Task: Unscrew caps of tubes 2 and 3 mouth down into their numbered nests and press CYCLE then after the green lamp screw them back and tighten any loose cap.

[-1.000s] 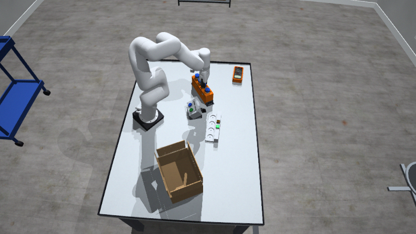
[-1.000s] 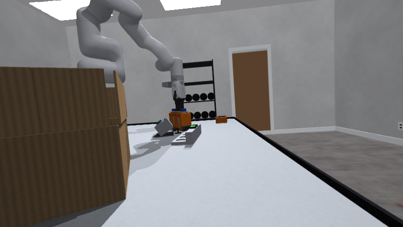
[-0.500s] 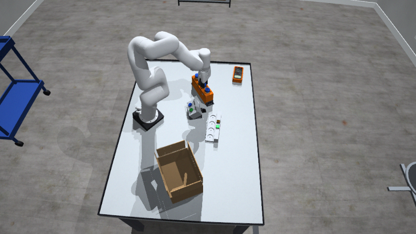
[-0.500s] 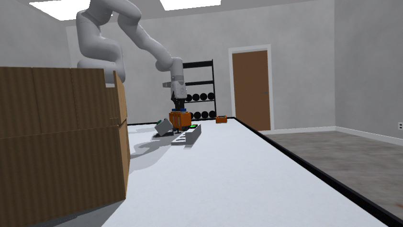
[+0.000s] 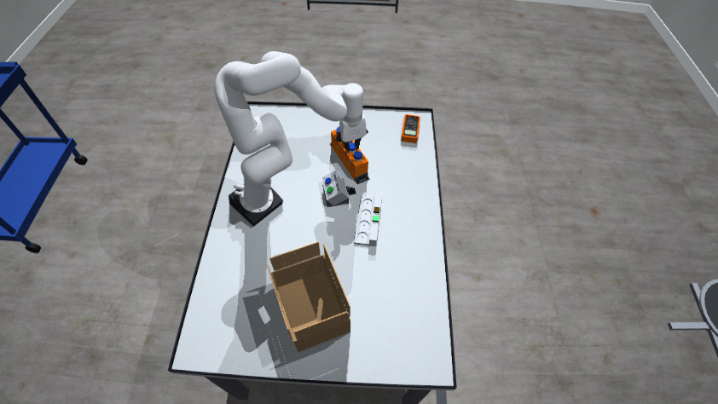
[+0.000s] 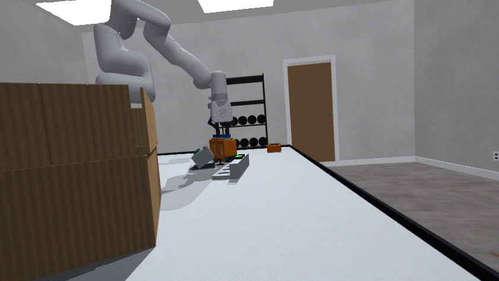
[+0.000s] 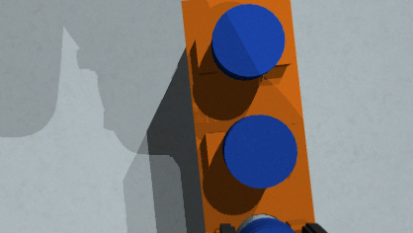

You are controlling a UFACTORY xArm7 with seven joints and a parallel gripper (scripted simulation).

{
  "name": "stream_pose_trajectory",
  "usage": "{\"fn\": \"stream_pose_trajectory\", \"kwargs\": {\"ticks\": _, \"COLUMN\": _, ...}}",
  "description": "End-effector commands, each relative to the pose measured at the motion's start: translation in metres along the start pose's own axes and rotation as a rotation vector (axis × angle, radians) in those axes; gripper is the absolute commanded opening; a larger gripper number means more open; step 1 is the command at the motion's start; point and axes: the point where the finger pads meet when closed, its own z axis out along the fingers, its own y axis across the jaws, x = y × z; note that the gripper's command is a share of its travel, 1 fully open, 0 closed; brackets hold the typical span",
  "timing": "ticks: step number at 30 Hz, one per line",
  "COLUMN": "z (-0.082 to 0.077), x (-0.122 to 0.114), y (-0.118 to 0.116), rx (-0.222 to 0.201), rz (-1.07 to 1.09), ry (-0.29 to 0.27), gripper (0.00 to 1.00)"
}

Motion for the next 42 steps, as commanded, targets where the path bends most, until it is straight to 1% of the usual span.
{"fn": "stream_pose_trajectory", "kwargs": {"ticks": 1, "z": -0.0009, "x": 0.0004, "y": 0.0012, "rx": -0.002, "rz": 0.213, "ry": -0.009, "gripper": 0.00}}
{"fn": "stream_pose_trajectory", "kwargs": {"ticks": 3, "z": -0.0008, "x": 0.0004, "y": 0.0012, "rx": -0.002, "rz": 0.313, "ry": -0.008, "gripper": 0.00}}
{"fn": "stream_pose_trajectory", "kwargs": {"ticks": 5, "z": -0.0008, "x": 0.0004, "y": 0.0012, "rx": -0.002, "rz": 0.313, "ry": -0.008, "gripper": 0.00}}
{"fn": "stream_pose_trajectory", "kwargs": {"ticks": 12, "z": -0.0006, "x": 0.0004, "y": 0.0012, "rx": -0.004, "rz": 0.663, "ry": -0.008, "gripper": 0.00}}
{"fn": "stream_pose_trajectory", "kwargs": {"ticks": 18, "z": -0.0006, "x": 0.0004, "y": 0.0013, "rx": -0.004, "rz": 0.684, "ry": -0.008, "gripper": 0.00}}
{"fn": "stream_pose_trajectory", "kwargs": {"ticks": 19, "z": -0.0006, "x": 0.0004, "y": 0.0012, "rx": -0.004, "rz": 0.684, "ry": -0.008, "gripper": 0.46}}
{"fn": "stream_pose_trajectory", "kwargs": {"ticks": 31, "z": -0.0006, "x": 0.0004, "y": 0.0013, "rx": -0.004, "rz": 0.684, "ry": -0.008, "gripper": 0.46}}
{"fn": "stream_pose_trajectory", "kwargs": {"ticks": 35, "z": -0.0011, "x": 0.0005, "y": 0.0013, "rx": -0.003, "rz": 0.369, "ry": -0.009, "gripper": 0.46}}
{"fn": "stream_pose_trajectory", "kwargs": {"ticks": 37, "z": -0.0011, "x": 0.0005, "y": 0.0013, "rx": -0.002, "rz": 0.265, "ry": -0.009, "gripper": 0.46}}
{"fn": "stream_pose_trajectory", "kwargs": {"ticks": 39, "z": -0.0011, "x": 0.0005, "y": 0.0013, "rx": -0.002, "rz": 0.265, "ry": -0.009, "gripper": 0.46}}
{"fn": "stream_pose_trajectory", "kwargs": {"ticks": 42, "z": -0.0010, "x": 0.0005, "y": 0.0013, "rx": -0.001, "rz": 0.015, "ry": -0.010, "gripper": 0.46}}
